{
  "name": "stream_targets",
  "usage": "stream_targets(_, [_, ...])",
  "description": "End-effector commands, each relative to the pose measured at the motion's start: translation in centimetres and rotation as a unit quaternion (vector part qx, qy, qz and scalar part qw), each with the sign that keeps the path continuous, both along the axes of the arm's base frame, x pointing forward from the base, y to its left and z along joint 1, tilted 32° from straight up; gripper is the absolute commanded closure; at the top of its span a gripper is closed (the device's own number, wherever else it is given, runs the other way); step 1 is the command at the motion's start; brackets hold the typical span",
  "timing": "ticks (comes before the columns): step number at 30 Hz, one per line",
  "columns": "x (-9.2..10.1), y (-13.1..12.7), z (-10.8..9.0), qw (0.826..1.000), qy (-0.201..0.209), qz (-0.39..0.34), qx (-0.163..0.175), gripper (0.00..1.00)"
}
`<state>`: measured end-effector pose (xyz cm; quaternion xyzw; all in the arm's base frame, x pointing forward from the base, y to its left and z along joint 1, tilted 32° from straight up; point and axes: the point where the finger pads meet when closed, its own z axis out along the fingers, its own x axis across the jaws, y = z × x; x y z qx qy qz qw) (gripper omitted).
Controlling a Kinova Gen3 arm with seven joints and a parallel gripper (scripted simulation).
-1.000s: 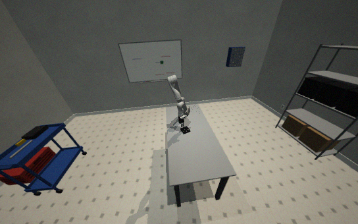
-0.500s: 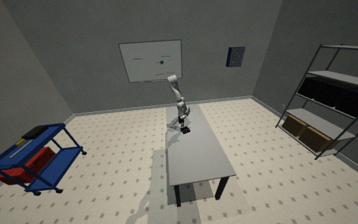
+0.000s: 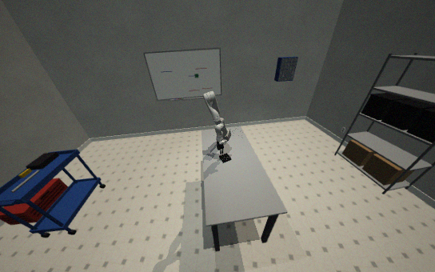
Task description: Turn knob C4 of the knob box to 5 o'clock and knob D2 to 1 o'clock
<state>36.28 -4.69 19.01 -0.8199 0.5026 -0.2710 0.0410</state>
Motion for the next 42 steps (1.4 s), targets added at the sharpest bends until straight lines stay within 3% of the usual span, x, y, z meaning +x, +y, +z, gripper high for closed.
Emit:
stream_targets(1, [0.0, 0.0, 0.0, 1.0, 0.0, 0.0, 0.0, 0.54])
stream_targets(42, [0.8, -0.3, -1.3, 1.0, 0.0, 0.0, 0.0, 0.54])
